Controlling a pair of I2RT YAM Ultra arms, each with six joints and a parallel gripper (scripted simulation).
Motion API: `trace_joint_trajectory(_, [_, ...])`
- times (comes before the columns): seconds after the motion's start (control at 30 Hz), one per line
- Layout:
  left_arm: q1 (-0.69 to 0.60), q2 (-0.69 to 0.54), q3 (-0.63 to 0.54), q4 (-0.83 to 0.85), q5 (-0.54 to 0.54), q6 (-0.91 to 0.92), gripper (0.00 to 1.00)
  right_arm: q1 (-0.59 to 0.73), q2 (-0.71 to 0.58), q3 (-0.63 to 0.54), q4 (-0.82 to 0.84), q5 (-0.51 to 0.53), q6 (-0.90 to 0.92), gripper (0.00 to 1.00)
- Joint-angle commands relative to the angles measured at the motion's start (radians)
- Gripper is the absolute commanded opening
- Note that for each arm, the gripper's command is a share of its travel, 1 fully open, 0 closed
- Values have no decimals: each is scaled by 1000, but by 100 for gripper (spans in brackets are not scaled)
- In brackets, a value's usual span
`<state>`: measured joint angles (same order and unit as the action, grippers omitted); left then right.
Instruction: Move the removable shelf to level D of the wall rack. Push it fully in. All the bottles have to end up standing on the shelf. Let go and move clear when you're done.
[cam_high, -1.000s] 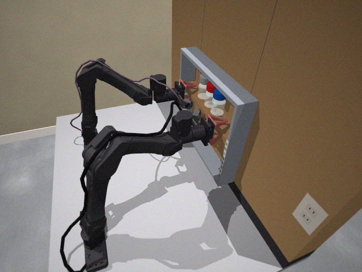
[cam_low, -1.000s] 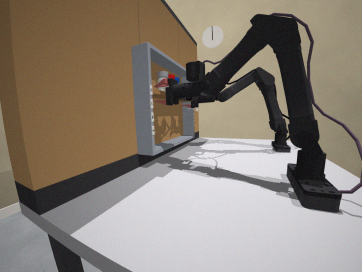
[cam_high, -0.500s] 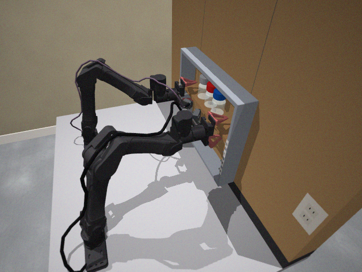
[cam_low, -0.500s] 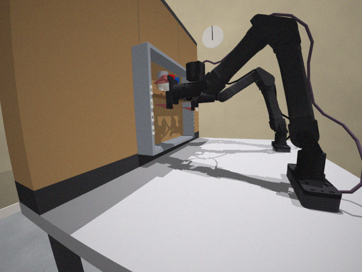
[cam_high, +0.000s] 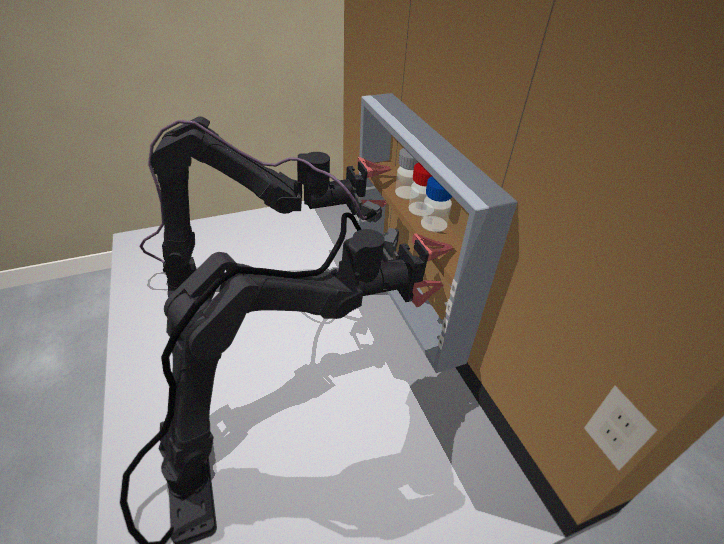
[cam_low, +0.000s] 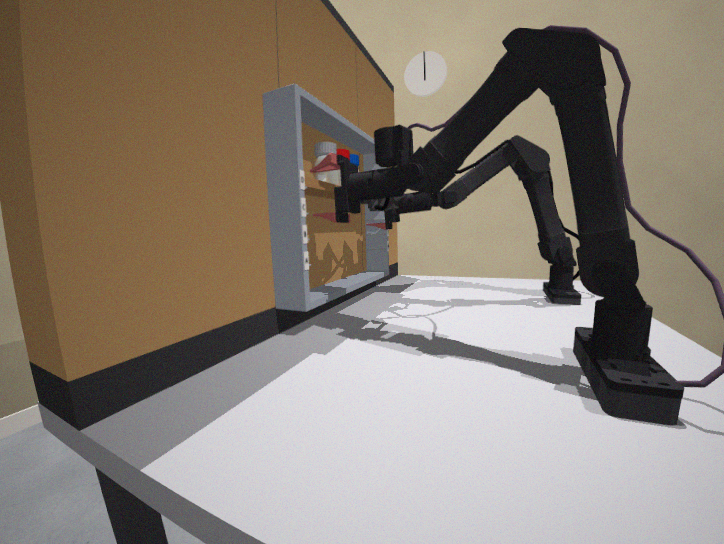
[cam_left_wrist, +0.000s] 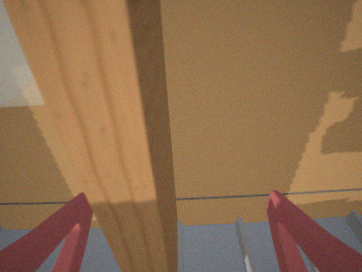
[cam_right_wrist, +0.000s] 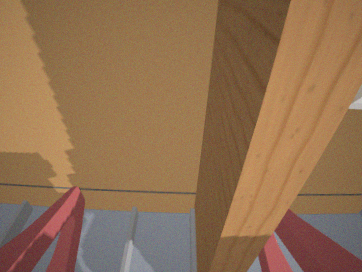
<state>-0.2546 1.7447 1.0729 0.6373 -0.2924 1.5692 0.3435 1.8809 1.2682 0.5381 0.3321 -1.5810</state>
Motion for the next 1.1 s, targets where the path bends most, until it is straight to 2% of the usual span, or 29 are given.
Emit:
trace_joint_trajectory(0.0, [-4, -41, -23, 16, -6, 1, 100, 8, -59, -16, 31, 8, 11, 100])
trace_joint_trajectory(1.07, [-36, -166, -157, 26, -38, 1, 100, 40, -180, -162, 55, 41, 11, 100])
